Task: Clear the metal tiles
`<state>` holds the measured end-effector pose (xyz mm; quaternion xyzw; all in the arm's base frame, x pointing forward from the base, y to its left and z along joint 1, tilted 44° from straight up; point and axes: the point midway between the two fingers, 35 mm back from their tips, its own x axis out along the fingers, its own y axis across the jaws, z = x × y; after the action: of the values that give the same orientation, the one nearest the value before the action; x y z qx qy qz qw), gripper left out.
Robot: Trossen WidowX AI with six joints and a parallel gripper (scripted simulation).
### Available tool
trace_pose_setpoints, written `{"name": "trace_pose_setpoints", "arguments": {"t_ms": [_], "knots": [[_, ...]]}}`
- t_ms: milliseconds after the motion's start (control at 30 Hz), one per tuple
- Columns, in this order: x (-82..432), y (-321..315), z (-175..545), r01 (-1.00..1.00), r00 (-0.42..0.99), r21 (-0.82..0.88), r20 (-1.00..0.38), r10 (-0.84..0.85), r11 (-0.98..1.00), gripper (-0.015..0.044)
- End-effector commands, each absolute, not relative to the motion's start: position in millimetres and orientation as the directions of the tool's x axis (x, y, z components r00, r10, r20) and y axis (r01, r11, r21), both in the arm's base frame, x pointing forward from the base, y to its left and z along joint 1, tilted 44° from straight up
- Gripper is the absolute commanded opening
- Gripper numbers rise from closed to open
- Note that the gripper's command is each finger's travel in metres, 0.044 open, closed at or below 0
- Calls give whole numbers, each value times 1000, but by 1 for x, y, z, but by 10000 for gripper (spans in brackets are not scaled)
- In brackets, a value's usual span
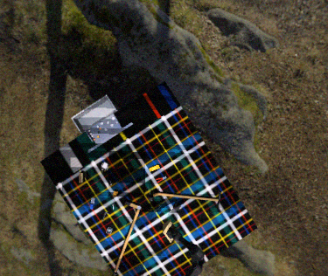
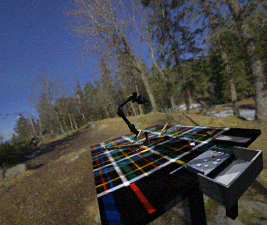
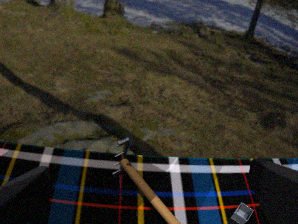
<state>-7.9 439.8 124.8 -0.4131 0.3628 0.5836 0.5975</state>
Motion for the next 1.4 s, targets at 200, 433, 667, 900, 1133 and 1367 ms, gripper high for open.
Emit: {"name": "trace_pose_setpoints", "arguments": {"t_ms": [200, 433, 667, 900, 1133, 1367], "knots": [[9, 418, 105, -999, 24, -11, -959, 284, 46, 440], [9, 418, 106, -999, 24, -11, -959, 284, 46, 440], [9, 418, 106, -999, 24, -11, -959, 284, 46, 440], [9, 418, 106, -999, 24, -11, -959, 284, 46, 440], [9, 418, 106, -999, 24, -11, -959, 284, 46, 440], [0, 429, 113, -999, 41, -41, -941, 337, 7, 440]]}}
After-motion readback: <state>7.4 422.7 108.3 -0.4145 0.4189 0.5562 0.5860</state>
